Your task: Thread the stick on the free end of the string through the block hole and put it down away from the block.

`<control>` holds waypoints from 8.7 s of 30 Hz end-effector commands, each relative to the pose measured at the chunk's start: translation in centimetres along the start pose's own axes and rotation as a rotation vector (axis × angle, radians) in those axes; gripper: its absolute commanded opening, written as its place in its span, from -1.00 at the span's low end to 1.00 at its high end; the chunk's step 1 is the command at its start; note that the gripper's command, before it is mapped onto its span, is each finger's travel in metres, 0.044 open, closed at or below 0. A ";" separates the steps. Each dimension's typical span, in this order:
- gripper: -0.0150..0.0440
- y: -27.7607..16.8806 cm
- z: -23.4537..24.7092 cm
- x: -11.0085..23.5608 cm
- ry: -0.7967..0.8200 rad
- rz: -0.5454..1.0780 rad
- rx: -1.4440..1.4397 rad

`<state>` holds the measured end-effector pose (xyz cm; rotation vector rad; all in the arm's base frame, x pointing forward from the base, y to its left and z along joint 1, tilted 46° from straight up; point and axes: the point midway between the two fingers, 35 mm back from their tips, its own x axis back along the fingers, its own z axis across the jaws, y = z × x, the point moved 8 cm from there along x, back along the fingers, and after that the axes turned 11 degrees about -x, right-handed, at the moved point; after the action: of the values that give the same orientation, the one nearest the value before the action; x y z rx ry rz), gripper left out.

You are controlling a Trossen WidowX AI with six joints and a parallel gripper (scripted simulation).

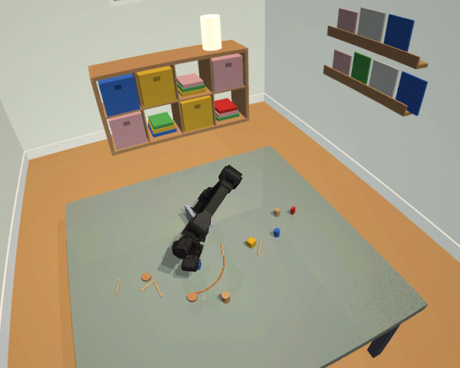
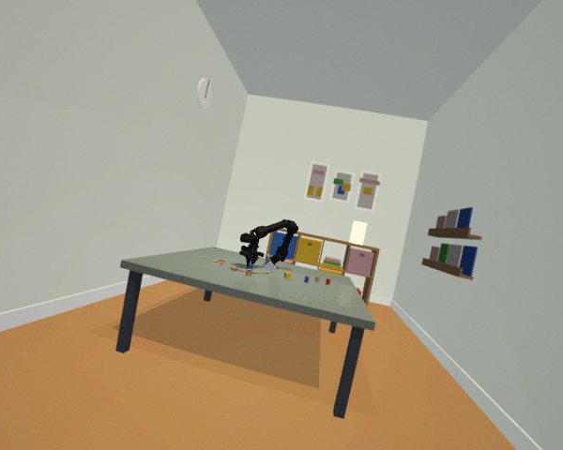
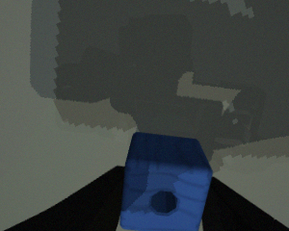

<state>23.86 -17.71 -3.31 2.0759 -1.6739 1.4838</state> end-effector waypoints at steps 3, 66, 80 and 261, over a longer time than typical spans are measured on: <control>-0.49 -0.1 0.1 0.5 0.003 -0.003 0.005; -0.49 -9.0 -1.7 -2.3 0.130 -0.682 0.008; -0.49 -11.2 -2.1 -4.2 0.165 -0.896 0.006; -0.22 -3.6 -0.8 4.1 -0.004 -0.005 3.296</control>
<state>25.93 -18.86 1.51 0.0833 -1.2358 -1.0847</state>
